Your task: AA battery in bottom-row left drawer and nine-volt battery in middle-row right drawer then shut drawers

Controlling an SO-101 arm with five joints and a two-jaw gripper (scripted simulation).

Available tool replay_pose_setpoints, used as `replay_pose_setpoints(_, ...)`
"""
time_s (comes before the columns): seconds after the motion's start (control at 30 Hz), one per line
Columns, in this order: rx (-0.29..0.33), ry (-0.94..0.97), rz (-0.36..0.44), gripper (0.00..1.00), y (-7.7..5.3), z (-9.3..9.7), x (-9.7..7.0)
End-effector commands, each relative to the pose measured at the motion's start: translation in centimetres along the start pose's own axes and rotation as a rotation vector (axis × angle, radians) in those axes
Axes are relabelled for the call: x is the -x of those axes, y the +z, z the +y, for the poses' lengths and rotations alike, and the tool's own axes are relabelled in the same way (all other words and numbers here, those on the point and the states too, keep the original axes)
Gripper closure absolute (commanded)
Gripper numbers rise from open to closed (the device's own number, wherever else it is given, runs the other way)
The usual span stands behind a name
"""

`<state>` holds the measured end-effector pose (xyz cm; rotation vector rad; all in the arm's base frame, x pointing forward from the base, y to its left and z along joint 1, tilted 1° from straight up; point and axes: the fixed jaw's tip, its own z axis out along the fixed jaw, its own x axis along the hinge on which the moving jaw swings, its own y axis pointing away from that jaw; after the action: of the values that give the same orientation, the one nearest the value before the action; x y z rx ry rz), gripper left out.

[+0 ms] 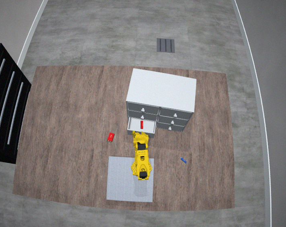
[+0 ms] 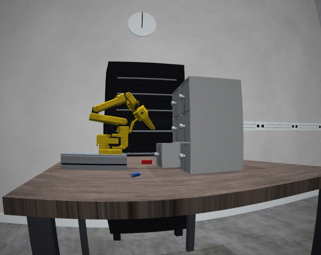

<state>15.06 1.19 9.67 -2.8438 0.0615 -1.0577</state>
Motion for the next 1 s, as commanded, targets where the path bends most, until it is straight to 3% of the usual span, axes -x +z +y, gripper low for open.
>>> replay_pose_setpoints(0.0, -0.006, 0.01, -0.015, 0.77, 0.15, -0.11, 0.48)
replay_pose_setpoints(0.97, -0.018, 0.58, -0.016, 0.77, 0.01, -0.44, 1.42)
